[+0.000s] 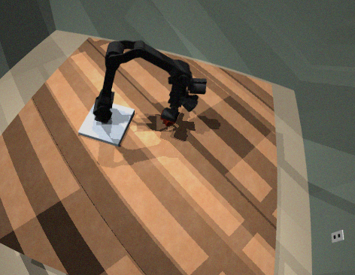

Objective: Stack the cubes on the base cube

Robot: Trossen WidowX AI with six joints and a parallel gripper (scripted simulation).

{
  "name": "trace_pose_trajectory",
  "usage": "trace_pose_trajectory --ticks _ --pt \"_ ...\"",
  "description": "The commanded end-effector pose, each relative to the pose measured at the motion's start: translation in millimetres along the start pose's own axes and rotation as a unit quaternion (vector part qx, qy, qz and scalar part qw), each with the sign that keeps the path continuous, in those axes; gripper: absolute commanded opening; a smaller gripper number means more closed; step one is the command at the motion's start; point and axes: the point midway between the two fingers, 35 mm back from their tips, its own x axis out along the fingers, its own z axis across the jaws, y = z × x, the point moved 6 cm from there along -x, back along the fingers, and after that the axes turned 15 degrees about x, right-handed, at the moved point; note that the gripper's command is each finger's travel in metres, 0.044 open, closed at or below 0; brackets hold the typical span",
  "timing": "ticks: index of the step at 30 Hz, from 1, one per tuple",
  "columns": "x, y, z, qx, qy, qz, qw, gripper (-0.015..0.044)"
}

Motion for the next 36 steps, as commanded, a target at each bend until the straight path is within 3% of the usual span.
trace_pose_trajectory --ticks 1,36 --pt "-8.0 -0.2 0.3 0.001 -0.002 -0.002 1.000 0.0205" --pt "-54.5 0.0 -0.1 0.001 -0.002 -0.002 1.000 0.0205"
